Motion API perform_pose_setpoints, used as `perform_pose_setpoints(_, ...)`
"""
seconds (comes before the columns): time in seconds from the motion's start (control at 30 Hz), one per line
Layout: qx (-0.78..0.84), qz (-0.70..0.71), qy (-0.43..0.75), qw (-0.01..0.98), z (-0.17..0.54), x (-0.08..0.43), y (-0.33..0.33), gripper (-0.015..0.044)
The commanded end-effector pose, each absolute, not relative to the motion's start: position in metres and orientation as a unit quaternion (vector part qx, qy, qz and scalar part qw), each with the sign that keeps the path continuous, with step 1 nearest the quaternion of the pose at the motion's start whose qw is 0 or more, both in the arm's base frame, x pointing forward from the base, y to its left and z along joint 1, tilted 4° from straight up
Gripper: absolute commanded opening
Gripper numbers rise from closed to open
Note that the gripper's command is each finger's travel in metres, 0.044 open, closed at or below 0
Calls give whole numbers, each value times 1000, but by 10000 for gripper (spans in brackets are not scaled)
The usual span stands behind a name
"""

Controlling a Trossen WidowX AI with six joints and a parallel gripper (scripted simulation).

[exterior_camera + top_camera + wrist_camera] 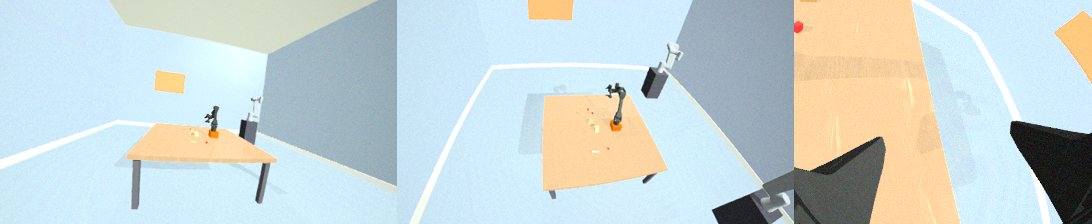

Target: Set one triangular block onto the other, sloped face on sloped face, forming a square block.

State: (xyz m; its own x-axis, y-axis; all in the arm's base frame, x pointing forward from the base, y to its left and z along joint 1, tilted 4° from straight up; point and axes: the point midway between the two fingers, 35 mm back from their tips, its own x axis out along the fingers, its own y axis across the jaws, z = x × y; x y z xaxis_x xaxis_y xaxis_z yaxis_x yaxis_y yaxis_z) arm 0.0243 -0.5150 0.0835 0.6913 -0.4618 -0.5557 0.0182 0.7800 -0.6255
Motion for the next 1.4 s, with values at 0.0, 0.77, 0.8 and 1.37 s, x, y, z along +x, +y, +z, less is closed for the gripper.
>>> perform_pose_setpoints(0.0,-275,-82,373,882,75,79,-487,440)
perform_pose_setpoints(0.77,-248,395,464,753,44,264,-149,440)
perform_pose_setpoints(0.8,-250,412,468,741,43,261,-136,440)
perform_pose_setpoints(1.37,-252,425,471,731,27,264,-122,440)
